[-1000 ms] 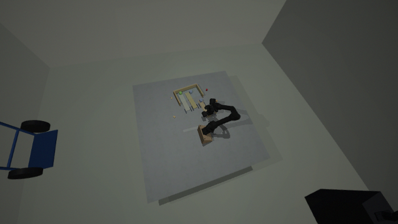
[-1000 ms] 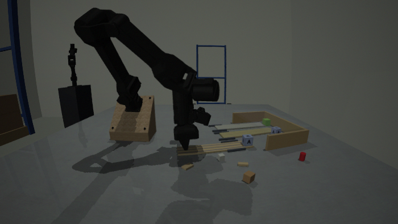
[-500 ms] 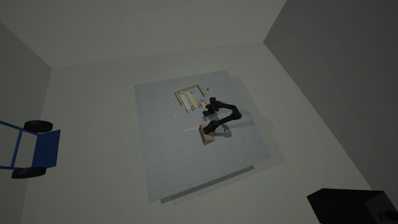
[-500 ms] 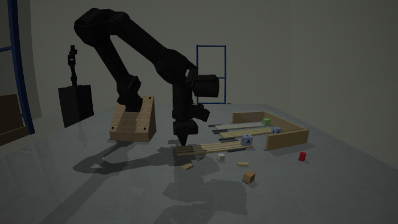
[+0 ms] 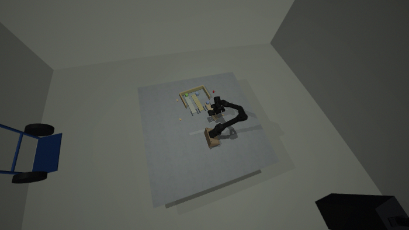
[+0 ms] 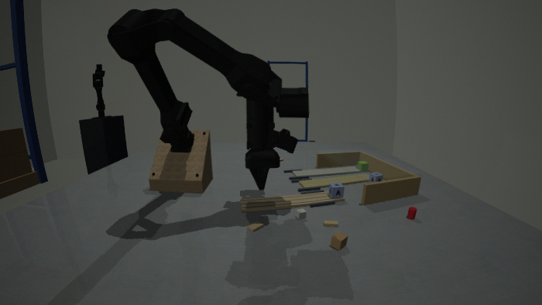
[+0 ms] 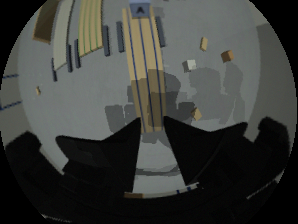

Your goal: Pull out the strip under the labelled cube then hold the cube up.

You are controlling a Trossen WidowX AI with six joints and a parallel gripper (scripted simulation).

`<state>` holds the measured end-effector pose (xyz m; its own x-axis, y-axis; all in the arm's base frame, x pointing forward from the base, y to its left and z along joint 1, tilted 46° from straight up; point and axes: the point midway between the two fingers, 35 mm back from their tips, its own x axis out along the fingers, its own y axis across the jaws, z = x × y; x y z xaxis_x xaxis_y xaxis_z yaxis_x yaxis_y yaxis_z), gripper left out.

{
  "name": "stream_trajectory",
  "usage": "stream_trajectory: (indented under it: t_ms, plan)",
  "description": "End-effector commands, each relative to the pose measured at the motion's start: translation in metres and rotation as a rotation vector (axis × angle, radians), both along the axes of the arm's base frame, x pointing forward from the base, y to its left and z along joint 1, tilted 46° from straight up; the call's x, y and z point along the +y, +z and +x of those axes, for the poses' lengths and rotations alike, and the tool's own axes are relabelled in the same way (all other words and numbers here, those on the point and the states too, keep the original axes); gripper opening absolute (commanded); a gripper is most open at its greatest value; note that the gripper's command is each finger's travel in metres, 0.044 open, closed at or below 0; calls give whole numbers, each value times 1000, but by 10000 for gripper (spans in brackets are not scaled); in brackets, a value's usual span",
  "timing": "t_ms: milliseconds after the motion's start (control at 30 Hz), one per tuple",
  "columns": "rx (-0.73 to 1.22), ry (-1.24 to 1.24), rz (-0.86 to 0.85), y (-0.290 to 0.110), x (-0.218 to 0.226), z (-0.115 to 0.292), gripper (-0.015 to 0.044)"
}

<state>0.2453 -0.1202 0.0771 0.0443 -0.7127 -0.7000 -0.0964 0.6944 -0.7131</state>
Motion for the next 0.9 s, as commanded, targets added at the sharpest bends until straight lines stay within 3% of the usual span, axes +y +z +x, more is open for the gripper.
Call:
stream_trajectory:
  t_ms: [0,233,867]
  plan:
    - [-17,-18,-2,0,4,16,262]
    - [-18,-18,-2,-1,9,37,440]
    - [-21,-18,-1,0,23,95,440]
